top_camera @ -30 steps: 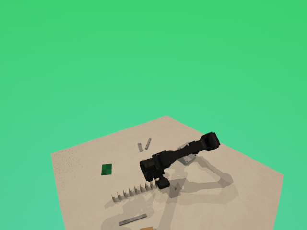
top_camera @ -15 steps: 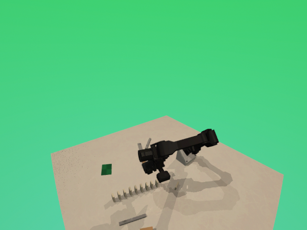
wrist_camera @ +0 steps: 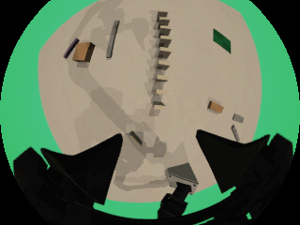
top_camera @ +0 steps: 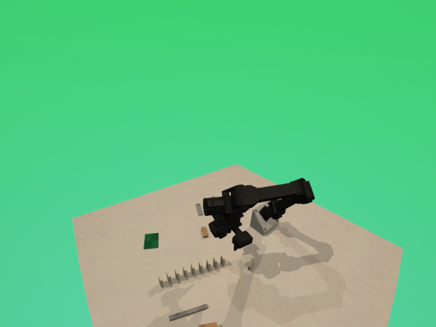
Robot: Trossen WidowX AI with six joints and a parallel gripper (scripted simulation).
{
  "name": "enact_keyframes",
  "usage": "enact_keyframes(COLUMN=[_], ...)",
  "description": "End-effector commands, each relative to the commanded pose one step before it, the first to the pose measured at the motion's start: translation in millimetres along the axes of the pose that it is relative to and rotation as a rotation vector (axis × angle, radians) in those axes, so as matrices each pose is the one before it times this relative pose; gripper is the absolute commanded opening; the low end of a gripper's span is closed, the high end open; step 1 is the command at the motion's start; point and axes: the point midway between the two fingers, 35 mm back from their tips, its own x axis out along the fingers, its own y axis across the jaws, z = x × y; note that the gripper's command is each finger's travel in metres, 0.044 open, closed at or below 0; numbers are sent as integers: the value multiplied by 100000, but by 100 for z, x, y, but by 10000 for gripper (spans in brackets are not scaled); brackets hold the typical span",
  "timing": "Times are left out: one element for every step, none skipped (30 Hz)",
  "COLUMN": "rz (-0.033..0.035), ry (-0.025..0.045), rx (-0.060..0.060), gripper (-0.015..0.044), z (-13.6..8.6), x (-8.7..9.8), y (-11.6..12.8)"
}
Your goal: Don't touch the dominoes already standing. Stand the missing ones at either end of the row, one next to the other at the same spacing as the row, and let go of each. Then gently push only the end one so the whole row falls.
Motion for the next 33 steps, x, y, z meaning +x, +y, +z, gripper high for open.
enact_keyframes(rz=[-173, 157, 339, 373, 433, 485, 410, 262, 90, 0, 0, 0, 0, -22, -57, -69, -40, 9, 59, 110, 130, 95, 35, 1, 0, 0, 0, 1, 2, 3, 4, 5, 8], ry=[743, 0, 71, 60, 52, 40, 21, 8, 2, 0, 0, 0, 0, 8, 19, 19, 1, -20, -38, -54, -55, -37, -13, 5, 4, 0, 1, 1, 1, 1, 0, 0, -4], rx=[-19888, -6421, -6173, -5642, -5647, -5560, -4250, -2550, -850, 0, 0, 0, 0, -3, -8, -13, -14, -12, -8, -4, 0, 2, 1, 5, 3, 0, 1, 1, 2, 2, 2, 2, 0], gripper=[440, 440, 440, 440, 440, 440, 440, 440, 440, 440, 440, 440, 440, 440, 440, 440, 440, 440, 440, 440, 440, 440, 440, 440, 440, 440, 440, 440, 440, 440, 440, 440, 440], z=[-2213, -670, -687, -624, -624, -613, -464, -275, -91, 0, 0, 0, 0, 26, 74, 111, 112, 87, 61, 34, 8, -5, -3, -113, -76, 0, 1, 2, 2, 1, 0, -1, -1], x=[2004, 686, 709, 648, 649, 638, 488, 293, 98, 0, 0, 0, 0, 155, 466, 777, 936, 934, 929, 923, 759, 453, 150, 1, 1, 24, 72, 120, 153, 154, 154, 153, 153], y=[2617, 891, 936, 851, 846, 828, 633, 381, 127, 0, 0, 0, 0, -12, -32, -36, -15, 15, 44, 71, 78, 55, 20, 17, 12, 0, -1, -1, 0, 0, 1, 2, 2])
